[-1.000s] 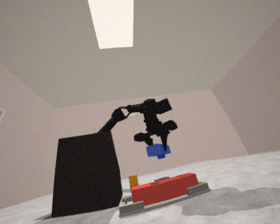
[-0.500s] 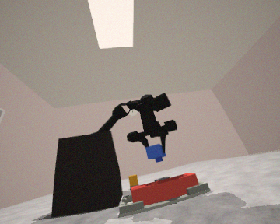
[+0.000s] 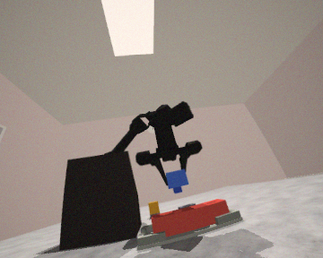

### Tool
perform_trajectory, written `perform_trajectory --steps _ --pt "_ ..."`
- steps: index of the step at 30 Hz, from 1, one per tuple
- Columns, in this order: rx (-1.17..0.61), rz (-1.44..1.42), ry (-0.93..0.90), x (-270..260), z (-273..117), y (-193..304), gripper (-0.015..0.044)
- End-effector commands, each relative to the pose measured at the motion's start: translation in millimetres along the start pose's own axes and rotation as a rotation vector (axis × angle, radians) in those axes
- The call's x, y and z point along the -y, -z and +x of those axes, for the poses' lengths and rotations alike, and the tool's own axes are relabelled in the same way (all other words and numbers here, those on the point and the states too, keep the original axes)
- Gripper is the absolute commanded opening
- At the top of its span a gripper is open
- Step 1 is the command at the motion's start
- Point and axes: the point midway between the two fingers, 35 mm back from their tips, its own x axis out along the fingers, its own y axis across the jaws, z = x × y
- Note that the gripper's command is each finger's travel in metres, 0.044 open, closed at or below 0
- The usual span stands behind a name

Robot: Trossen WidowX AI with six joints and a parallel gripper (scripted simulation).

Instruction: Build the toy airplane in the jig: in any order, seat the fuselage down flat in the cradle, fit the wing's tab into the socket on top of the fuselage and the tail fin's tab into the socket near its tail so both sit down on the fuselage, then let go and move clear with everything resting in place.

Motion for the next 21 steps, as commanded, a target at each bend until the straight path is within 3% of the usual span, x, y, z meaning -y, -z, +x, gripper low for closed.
perform_trajectory --steps 1,3,11,21 --pt "0.005 -0.060 -0.007 -8.8 4.5 7.8 0.0000" --pt "0.006 -0.072 -0.007 -10.1 5.1 9.2 0.0000" --pt "0.006 -0.072 -0.007 -10.2 5.1 9.0 0.0197" --pt "0.006 -0.072 -0.007 -10.2 5.1 9.0 0.0197"
